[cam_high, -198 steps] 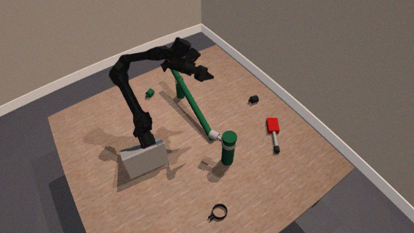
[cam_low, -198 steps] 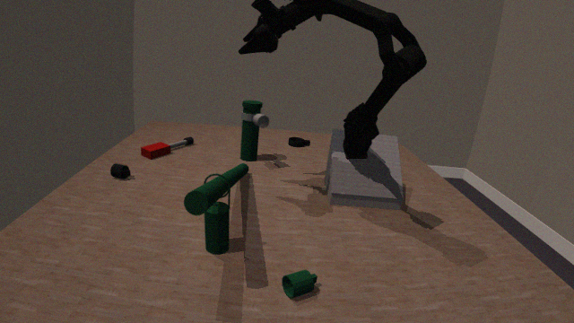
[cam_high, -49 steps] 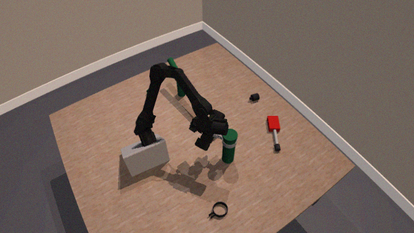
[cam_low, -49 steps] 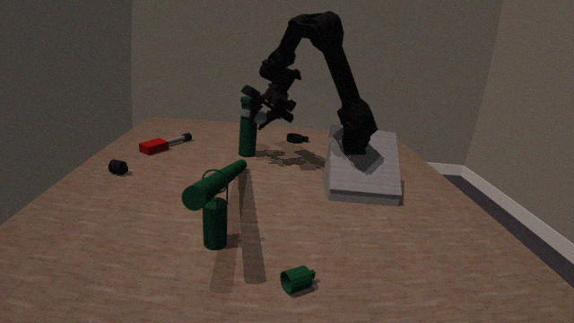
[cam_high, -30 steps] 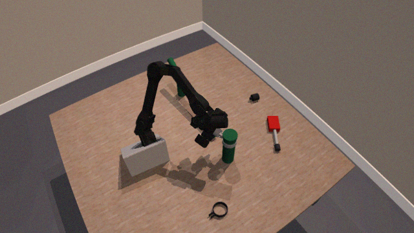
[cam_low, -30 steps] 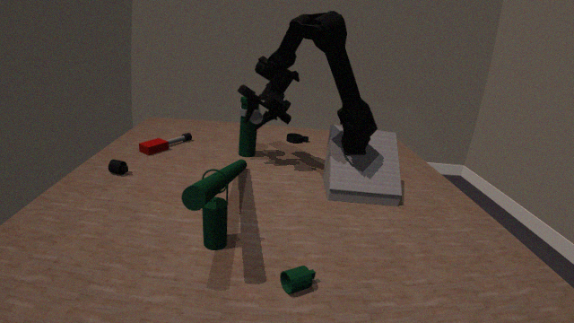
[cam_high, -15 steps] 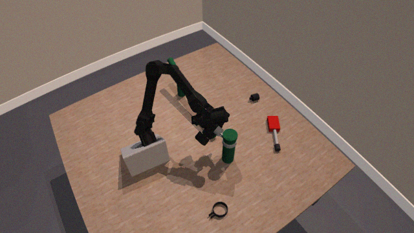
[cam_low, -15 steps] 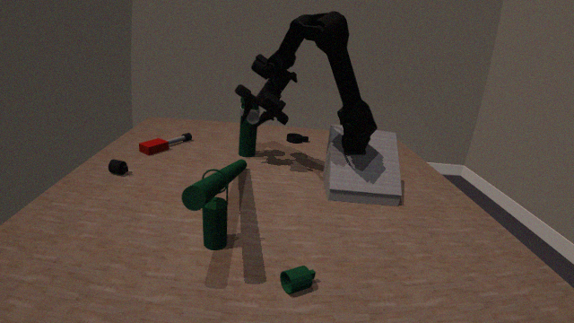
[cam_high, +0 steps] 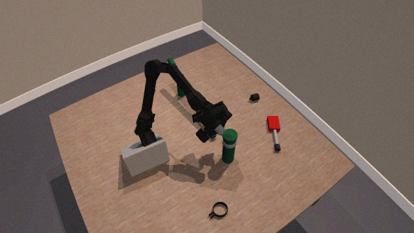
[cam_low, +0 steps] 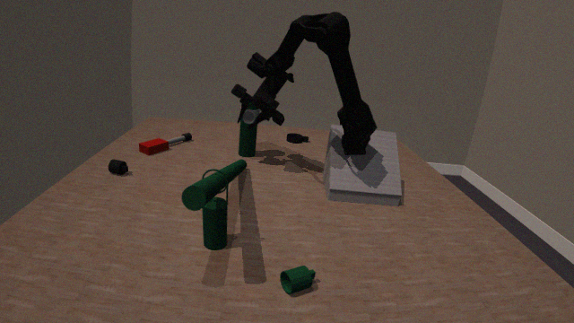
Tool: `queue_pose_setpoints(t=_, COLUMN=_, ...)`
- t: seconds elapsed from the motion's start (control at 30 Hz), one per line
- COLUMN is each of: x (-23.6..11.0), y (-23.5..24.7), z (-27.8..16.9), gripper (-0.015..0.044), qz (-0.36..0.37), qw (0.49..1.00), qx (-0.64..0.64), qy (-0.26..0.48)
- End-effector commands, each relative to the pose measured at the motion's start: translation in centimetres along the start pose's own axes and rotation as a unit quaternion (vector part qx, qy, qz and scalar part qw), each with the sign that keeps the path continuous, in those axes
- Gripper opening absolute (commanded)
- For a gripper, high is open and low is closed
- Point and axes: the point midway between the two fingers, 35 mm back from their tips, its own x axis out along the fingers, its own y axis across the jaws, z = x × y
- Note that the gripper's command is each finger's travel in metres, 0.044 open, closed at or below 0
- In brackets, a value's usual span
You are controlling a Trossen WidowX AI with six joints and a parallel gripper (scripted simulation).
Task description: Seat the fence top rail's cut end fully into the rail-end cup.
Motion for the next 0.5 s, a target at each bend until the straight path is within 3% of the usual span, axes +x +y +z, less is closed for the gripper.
queue_pose_setpoints(t=0.0, x=0.17, y=-0.2, z=-0.02, gripper=0.0, qz=0.001, qw=1.0, qx=0.012, qy=0.01)
queue_pose_setpoints(t=0.47, x=0.56, y=-0.87, z=-0.06, gripper=0.0, qz=0.001, qw=0.998, qx=0.048, qy=0.031)
